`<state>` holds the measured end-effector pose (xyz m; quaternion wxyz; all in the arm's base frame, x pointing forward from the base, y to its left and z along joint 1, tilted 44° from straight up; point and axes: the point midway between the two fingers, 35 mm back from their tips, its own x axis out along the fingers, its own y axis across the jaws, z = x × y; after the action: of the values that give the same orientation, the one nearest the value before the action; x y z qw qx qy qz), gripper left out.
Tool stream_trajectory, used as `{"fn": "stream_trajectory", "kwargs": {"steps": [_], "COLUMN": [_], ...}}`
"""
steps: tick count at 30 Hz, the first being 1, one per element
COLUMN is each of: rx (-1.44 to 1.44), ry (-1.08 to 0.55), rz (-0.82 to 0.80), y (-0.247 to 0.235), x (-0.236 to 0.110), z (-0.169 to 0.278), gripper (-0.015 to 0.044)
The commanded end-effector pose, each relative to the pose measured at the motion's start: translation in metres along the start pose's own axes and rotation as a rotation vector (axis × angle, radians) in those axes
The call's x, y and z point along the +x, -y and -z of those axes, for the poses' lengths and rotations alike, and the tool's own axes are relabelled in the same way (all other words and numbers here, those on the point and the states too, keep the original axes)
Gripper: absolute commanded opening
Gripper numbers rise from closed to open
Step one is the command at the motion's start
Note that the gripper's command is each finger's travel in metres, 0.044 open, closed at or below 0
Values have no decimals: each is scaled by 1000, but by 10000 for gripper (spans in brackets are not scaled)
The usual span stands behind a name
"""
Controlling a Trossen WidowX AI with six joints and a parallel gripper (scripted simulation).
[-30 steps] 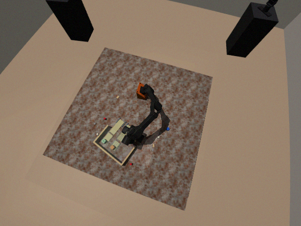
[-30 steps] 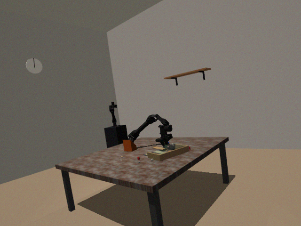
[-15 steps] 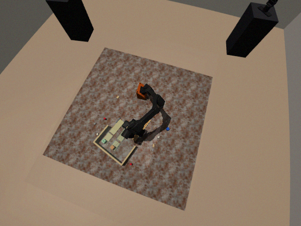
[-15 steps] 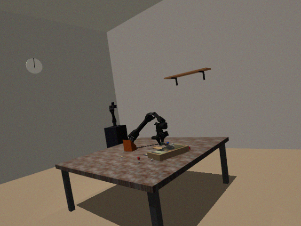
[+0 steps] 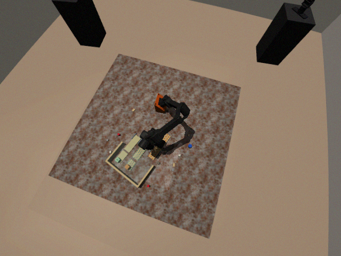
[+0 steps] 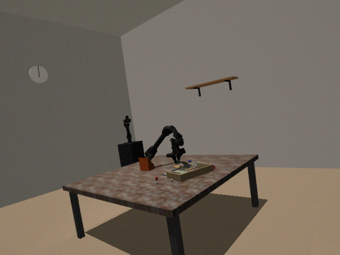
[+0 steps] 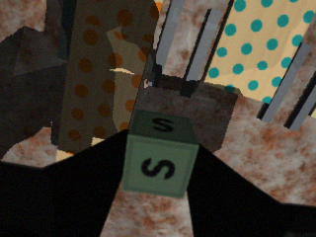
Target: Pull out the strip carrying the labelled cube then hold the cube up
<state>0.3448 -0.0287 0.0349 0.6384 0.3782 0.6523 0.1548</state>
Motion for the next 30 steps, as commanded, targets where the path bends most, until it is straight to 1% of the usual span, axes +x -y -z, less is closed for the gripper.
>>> {"fn": "stream_trajectory", "kwargs": {"steps": [1, 9, 13, 19, 30], "rx": [-2, -1, -1, 0, 0], "ry": [-3, -4, -4, -4, -4], "rz": [6, 5, 6, 7, 7], "y": [6, 14, 14, 14, 14], "x": [1, 3, -1, -32, -33], "z": [15, 41, 42, 42, 42], "gripper": [0, 0, 0, 0, 0]}}
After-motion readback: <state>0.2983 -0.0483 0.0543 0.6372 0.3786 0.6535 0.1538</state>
